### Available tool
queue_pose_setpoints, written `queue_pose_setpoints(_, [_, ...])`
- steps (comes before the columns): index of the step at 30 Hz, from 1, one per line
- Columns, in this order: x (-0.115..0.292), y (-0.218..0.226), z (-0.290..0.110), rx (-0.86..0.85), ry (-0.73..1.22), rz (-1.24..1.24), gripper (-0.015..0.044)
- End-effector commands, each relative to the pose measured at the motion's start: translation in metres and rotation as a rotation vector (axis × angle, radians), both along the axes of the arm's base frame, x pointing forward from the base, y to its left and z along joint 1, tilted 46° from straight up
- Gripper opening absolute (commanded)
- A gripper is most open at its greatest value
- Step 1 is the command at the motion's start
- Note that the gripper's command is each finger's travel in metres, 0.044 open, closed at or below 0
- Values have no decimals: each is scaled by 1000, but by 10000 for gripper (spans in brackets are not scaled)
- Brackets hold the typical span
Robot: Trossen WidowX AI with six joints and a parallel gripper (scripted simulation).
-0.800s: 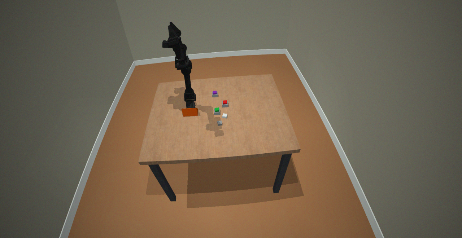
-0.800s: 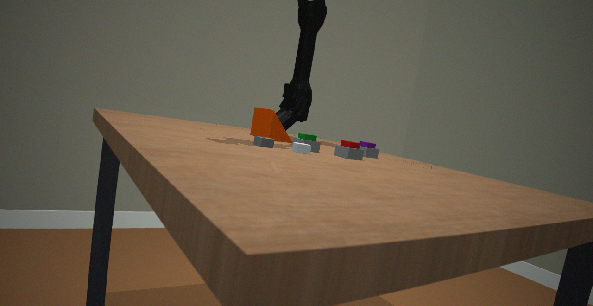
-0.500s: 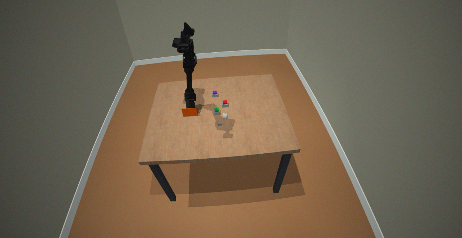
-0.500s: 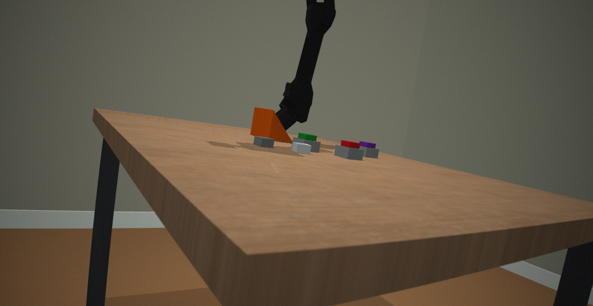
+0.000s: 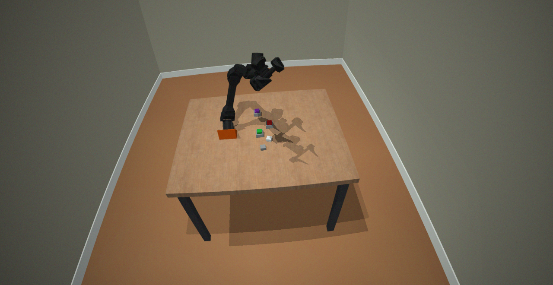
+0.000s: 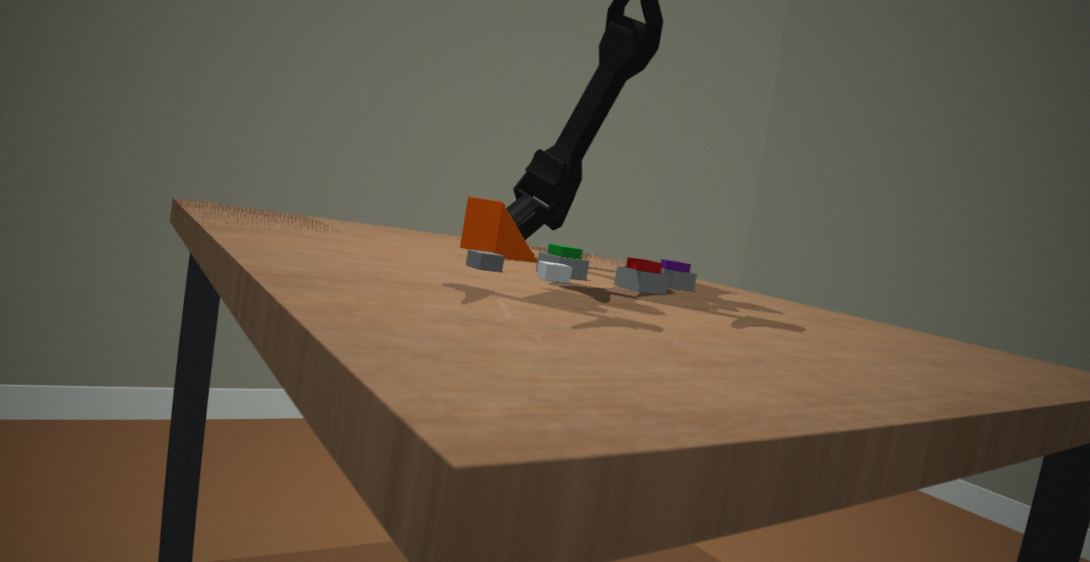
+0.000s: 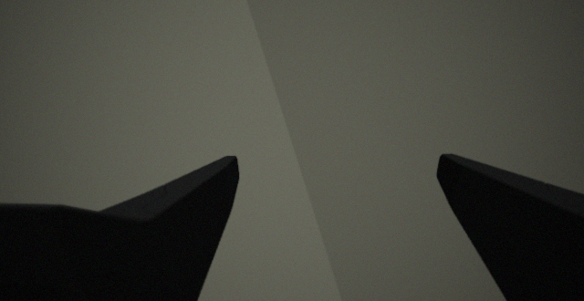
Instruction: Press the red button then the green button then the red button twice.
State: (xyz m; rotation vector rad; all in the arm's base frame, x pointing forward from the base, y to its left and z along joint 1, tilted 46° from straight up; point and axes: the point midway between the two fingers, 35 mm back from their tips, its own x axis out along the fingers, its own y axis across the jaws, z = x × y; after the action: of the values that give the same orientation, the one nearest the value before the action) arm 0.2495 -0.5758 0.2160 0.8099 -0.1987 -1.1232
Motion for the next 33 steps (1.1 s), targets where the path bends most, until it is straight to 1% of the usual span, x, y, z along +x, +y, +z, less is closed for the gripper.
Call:
queue_pose_setpoints(1, [41, 53, -42, 130, 226, 222, 400])
queue_pose_setpoints(5, [67, 113, -76, 235, 410, 452, 400])
queue_pose_setpoints(8, [80, 162, -97, 305, 529, 640, 400])
queue_pose_setpoints(11, [85, 215, -112, 369, 629, 836, 400])
queue_pose_setpoints(15, [83, 286, -124, 448, 729, 1108, 400])
queue_pose_setpoints(21, [62, 391, -122, 558, 801, 1524, 400])
queue_pose_setpoints(27, [26, 484, -96, 670, 766, 1922, 400])
queue_pose_setpoints(29, [20, 498, -89, 691, 749, 1985, 400])
queue_pose_setpoints(33, [19, 499, -88, 692, 748, 1989, 400])
